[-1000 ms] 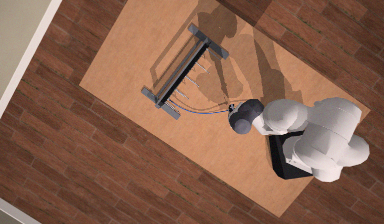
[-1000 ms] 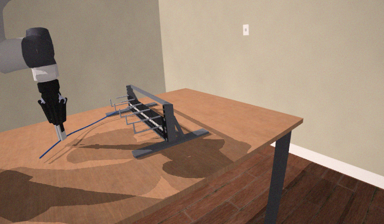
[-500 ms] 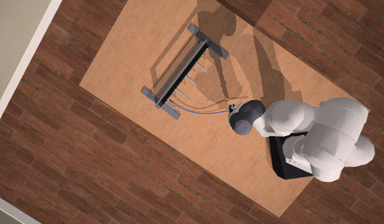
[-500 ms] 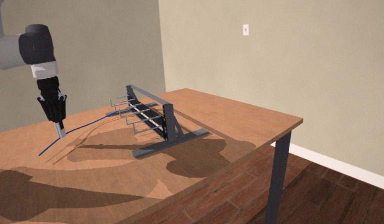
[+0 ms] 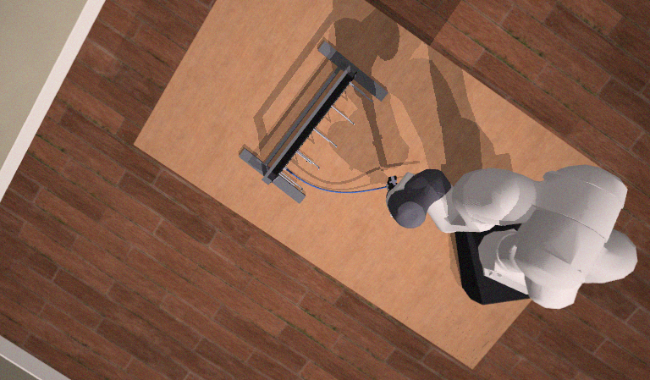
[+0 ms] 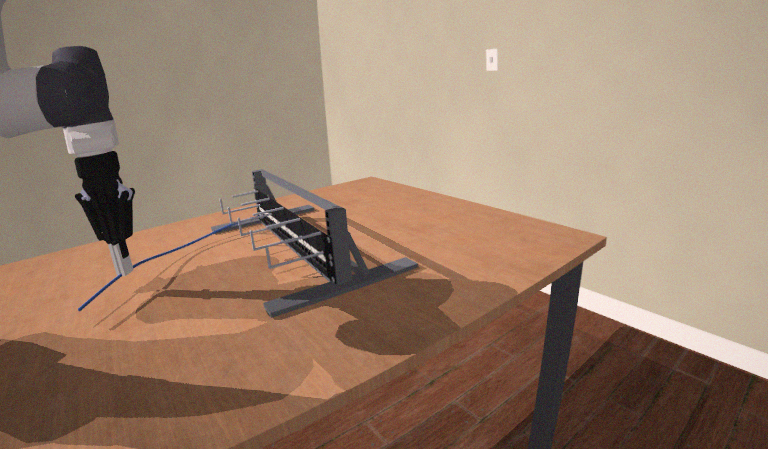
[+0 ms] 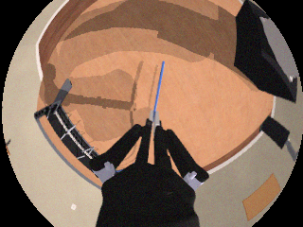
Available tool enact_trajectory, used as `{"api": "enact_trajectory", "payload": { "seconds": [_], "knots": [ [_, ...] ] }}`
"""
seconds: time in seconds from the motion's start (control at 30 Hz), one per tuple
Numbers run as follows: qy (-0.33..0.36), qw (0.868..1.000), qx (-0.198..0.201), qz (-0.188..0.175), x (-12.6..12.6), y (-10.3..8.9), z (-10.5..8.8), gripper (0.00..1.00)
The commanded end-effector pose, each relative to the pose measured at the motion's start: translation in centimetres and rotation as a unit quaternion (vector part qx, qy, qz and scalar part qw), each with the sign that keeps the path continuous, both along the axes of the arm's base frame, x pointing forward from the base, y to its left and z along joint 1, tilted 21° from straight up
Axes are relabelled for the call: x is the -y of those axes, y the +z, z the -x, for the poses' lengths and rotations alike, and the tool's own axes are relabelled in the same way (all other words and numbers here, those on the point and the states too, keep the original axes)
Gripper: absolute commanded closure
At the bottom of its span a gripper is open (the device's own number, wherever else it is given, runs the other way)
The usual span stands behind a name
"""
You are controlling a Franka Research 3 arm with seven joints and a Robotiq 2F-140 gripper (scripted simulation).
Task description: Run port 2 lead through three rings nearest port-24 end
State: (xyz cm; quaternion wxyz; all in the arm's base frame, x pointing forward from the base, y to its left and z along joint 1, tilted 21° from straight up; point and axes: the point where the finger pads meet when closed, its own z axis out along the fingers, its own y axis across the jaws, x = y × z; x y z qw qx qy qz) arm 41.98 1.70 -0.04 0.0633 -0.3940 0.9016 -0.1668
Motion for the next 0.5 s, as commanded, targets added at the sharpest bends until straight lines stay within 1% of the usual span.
{"api": "enact_trajectory", "payload": {
  "seconds": [0.0,0.1,0.17,0.23,0.43,0.47],
  "knots": [
    [0.018,1.000,-0.005,0.007,0.4,0.6,-0.6,1.00],
    [0.047,0.999,-0.013,0.014,1.5,2.7,-2.5,1.00],
    [0.078,0.996,-0.022,0.023,2.8,4.9,-4.6,1.00],
    [0.103,0.994,-0.028,0.029,4.4,7.8,-7.4,1.00],
    [0.070,0.997,0.005,0.018,9.8,18.1,-17.0,1.00],
    [0.065,0.998,0.012,0.016,10.5,19.3,-18.1,1.00]
  ]
}}
